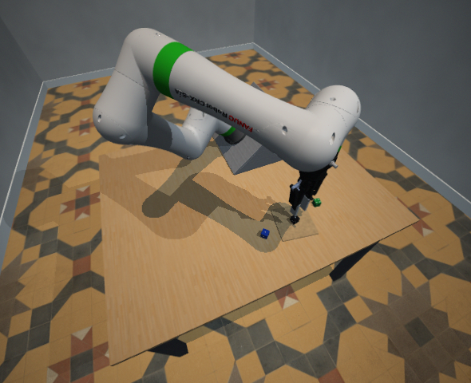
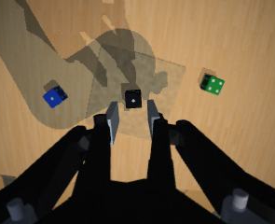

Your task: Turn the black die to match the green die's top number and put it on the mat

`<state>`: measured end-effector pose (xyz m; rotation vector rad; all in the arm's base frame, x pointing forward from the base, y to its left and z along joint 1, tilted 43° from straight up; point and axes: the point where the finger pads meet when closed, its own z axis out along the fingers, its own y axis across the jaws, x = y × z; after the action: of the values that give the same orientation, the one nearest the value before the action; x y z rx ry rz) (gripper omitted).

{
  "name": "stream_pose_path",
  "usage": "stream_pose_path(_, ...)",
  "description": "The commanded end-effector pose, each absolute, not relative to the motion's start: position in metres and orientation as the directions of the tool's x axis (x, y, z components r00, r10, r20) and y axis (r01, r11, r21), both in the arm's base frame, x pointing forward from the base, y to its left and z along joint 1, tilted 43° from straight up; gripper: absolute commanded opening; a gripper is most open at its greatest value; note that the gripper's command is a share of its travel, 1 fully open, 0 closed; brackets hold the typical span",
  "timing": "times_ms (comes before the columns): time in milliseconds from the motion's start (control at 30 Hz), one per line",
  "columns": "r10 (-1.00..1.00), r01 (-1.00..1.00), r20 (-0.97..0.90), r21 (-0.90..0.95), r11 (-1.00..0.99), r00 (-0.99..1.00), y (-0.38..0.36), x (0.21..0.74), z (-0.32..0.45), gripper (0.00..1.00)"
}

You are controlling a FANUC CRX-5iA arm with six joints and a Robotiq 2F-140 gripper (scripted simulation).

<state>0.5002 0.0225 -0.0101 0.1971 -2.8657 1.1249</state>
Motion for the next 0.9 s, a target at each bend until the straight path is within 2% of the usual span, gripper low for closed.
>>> stream_pose_path(0, -0.098, -0.139, 0.099, -0.673, 0.726, -0.99, 0.02, 0.5, -0.013, 0.25)
stream_pose_path(867, -0.098, -0.139, 0.099, -0.673, 0.726, -0.99, -0.002, 0.501, -0.036, 0.25)
